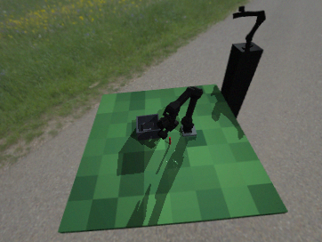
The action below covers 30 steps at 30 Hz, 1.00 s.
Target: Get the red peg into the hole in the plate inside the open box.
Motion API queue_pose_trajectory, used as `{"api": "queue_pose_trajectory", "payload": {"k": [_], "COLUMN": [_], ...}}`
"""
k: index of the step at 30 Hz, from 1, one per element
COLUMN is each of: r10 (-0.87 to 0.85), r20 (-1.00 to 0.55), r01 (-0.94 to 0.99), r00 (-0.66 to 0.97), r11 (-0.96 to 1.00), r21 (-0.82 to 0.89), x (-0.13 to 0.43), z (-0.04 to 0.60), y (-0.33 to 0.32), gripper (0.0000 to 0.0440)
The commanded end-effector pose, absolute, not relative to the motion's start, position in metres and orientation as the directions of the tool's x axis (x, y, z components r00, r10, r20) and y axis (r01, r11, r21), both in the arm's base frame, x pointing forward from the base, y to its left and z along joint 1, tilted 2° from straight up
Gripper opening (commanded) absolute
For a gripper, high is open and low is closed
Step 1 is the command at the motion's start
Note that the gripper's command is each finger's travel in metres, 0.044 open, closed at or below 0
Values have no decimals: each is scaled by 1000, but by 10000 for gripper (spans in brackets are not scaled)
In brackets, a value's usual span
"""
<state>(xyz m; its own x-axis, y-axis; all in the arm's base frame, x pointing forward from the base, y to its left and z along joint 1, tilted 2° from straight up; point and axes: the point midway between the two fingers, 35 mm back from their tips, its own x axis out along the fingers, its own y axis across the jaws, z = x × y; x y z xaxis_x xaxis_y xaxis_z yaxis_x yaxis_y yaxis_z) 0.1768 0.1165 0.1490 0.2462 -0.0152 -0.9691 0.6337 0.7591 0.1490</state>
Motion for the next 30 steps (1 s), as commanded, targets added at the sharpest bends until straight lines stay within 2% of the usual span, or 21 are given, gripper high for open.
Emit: {"api": "queue_pose_trajectory", "payload": {"k": [1,17,19,30], "r10": [-39,-70,-75,-112], "r20": [-983,-986,-987,-991], "r01": [649,651,648,664], "r00": [181,152,143,74], "r11": [755,758,761,747], "r21": [89,47,36,-35], "x": [171,174,173,170], "z": [126,55,49,31], "y": [119,125,124,119], "gripper": [440,430,395,106]}}
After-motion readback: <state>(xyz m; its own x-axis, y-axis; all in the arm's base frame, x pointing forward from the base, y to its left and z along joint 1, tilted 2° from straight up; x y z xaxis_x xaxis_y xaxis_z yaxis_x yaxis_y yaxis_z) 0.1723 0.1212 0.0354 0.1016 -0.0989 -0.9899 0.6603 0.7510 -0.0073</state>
